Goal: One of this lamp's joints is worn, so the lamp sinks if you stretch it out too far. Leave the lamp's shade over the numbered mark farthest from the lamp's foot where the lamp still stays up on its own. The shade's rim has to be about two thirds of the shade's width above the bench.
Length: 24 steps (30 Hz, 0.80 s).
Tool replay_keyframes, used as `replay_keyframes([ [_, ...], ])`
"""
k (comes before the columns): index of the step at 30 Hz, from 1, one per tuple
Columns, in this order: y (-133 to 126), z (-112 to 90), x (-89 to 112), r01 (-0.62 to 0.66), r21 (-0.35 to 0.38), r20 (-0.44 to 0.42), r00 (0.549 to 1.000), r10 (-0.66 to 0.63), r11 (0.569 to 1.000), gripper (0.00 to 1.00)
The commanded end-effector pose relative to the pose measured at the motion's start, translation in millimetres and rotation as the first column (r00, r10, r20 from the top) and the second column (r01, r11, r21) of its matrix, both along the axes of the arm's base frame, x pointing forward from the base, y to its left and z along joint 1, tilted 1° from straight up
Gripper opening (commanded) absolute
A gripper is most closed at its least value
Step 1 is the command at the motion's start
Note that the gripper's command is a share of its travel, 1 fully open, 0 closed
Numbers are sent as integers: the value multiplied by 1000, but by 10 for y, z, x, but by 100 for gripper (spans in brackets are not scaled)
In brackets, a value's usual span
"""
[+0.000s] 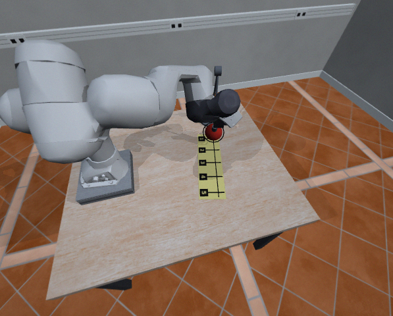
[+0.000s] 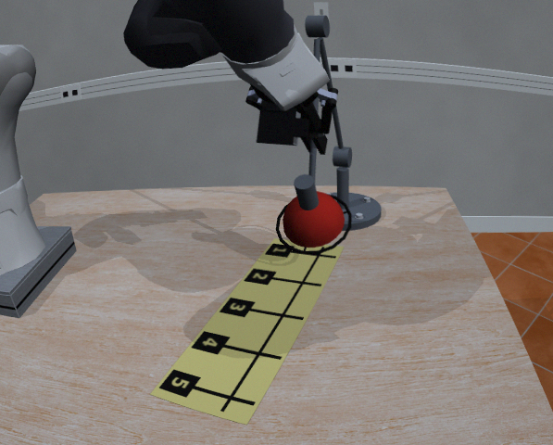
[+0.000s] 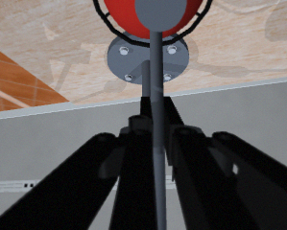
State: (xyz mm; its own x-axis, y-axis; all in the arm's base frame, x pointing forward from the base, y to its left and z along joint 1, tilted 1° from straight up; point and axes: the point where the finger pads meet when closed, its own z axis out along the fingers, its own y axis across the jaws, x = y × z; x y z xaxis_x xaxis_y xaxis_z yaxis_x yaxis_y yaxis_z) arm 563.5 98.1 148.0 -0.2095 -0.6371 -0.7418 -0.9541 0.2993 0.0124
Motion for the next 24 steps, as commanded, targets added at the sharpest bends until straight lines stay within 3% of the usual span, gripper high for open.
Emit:
replay_keyframes([
  [1,-114,-9,-17,-3,-4,6,1000,3,1000,10],
  [17,-459,-49,-102,-13,-4,6,1000,13,1000,10],
  [24,-481,-49,-100,-13,-4,6,1000,13,1000,10],
])
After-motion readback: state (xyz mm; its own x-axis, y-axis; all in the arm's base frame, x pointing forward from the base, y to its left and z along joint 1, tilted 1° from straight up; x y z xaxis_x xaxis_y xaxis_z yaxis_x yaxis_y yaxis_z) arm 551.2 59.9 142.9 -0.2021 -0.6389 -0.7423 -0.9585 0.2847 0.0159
